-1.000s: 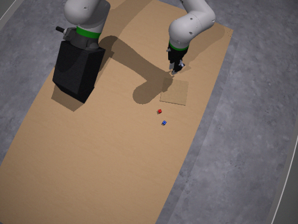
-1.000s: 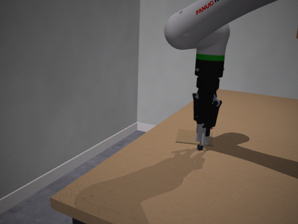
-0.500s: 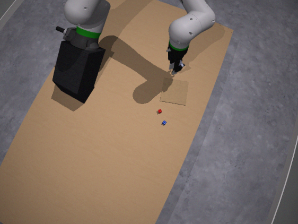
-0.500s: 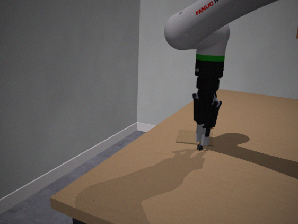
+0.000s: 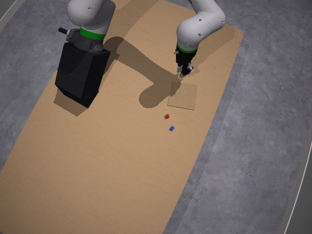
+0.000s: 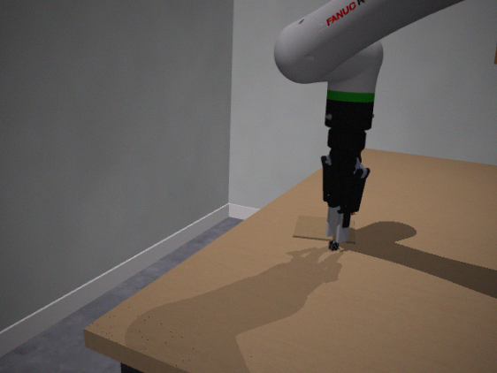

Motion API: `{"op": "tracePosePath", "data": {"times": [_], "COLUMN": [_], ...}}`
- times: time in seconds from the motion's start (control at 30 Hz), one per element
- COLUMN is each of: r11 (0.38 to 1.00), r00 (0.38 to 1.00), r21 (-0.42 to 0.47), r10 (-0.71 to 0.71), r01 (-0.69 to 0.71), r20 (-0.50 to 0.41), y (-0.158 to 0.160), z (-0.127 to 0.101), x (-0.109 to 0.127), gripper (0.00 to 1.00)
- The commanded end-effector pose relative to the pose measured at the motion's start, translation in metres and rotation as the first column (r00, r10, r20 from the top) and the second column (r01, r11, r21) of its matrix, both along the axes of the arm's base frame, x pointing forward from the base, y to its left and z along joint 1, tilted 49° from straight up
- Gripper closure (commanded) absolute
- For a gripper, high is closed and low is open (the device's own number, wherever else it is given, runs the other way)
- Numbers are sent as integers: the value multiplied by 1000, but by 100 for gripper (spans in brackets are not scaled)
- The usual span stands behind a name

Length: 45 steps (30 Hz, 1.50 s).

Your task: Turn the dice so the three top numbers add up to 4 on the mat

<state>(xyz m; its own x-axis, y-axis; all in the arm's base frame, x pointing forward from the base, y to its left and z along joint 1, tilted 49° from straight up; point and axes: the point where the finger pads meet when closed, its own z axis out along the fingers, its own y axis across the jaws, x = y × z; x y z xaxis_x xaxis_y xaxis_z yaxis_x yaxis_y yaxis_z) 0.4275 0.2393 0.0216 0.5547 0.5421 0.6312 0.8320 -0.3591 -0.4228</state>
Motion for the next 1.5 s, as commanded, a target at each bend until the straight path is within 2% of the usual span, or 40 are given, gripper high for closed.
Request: {"op": "tracePosePath", "data": {"times": [0.0, 1.47], "r11": [1000, 1000], "r00": [1000, 1000], "r21": [0, 0], "r10": [0, 0], "r01": [0, 0], "r20": [0, 0], "y": [0, 15], "z": [0, -13], "x": [0, 0], "gripper": [81, 81]}}
